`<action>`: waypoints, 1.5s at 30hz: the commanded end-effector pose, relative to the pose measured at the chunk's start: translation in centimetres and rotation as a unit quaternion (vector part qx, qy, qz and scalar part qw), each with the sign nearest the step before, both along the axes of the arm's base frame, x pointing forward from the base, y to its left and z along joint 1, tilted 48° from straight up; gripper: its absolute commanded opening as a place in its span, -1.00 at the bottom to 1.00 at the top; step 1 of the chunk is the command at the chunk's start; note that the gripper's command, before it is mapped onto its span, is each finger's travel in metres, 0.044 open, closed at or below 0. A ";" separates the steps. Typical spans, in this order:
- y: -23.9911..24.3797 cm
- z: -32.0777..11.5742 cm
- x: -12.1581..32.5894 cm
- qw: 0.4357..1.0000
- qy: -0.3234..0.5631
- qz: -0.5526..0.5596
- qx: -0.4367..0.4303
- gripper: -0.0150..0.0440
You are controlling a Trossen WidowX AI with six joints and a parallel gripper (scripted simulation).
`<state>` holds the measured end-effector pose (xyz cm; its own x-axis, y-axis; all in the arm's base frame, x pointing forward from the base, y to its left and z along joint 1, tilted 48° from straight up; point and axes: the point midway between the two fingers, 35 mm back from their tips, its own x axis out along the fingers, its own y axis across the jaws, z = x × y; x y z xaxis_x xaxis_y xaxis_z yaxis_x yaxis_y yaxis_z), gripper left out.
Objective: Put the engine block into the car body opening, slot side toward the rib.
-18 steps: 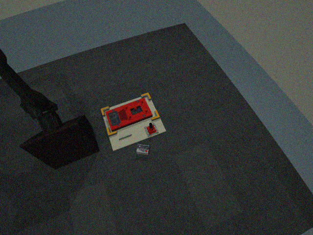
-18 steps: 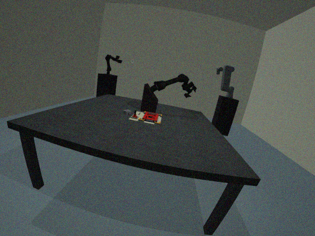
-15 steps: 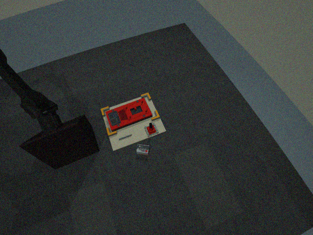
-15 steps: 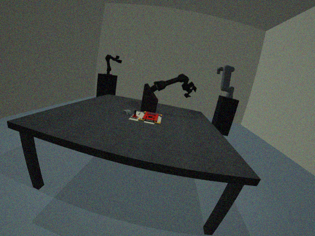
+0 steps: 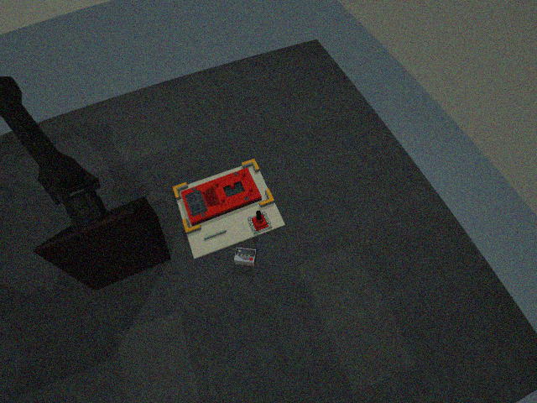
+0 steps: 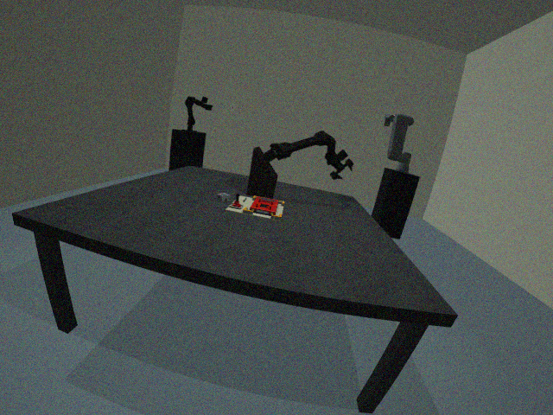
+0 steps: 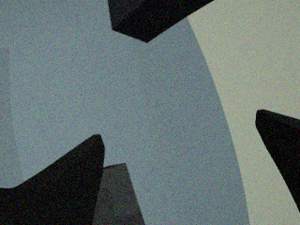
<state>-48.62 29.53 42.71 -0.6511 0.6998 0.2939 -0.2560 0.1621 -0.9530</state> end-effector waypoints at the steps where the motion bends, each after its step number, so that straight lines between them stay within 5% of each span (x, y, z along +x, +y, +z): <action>1: 2.6 0.0 2.3 1.000 0.011 -0.017 -0.018 1.00; 23: 14.8 0.7 18.0 0.981 0.095 -0.144 -0.086 1.00; 45: 21.0 -0.7 34.5 0.939 0.175 -0.261 -0.141 1.00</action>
<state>-16.87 49.99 42.54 -0.1368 0.9700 0.2008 -0.4961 0.1084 -0.8615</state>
